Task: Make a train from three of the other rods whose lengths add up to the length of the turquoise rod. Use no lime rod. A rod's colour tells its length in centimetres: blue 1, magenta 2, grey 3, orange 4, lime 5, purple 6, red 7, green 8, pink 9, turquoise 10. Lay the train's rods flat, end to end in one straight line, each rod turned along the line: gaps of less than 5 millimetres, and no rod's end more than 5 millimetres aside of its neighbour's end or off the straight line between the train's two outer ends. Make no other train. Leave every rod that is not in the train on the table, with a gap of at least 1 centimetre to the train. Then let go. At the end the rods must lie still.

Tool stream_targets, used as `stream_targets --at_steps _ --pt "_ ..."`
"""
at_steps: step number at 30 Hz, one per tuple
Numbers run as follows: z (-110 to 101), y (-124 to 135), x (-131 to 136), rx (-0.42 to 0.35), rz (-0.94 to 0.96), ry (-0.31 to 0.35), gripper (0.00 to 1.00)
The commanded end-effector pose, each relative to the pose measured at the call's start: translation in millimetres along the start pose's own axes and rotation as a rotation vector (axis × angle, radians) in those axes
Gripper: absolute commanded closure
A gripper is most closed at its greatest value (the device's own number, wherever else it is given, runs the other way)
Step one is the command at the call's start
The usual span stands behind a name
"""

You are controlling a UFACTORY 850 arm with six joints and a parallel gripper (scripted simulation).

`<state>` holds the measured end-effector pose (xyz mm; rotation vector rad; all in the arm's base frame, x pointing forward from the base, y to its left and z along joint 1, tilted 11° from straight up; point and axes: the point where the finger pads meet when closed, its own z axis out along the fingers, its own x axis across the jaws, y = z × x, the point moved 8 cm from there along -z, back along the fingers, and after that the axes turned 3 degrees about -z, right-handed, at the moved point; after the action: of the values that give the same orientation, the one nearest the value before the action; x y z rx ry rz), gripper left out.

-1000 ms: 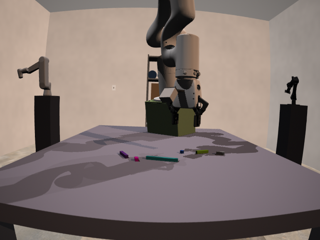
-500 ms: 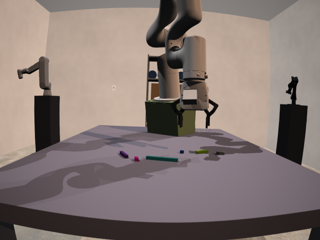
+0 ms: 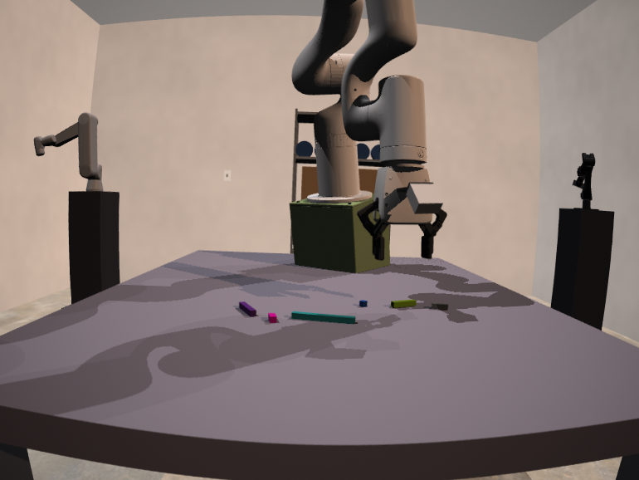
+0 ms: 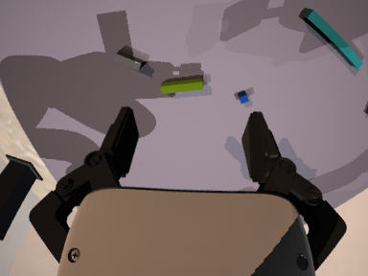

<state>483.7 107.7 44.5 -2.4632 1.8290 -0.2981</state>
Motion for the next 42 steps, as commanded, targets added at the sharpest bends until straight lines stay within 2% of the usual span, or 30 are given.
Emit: stream_targets --at_steps 1,6,8,21,23,25,33,42 --pt "2 -8 -12 -0.042 -0.160 0.023 0.00" --pt "3 -9 -18 -0.043 -0.252 0.021 0.00" --pt "5 -11 -25 -0.044 -0.361 0.019 0.00" --pt "10 -17 -49 -0.048 -0.731 0.009 0.00" --pt "10 -17 -49 -0.048 -0.731 0.009 0.00" --pt "11 -19 -56 -0.049 -0.836 0.006 0.00" --pt "14 -22 -71 -0.050 -1.048 0.000 0.00" --pt "15 -22 -77 -0.050 -1.133 -0.002 0.00"
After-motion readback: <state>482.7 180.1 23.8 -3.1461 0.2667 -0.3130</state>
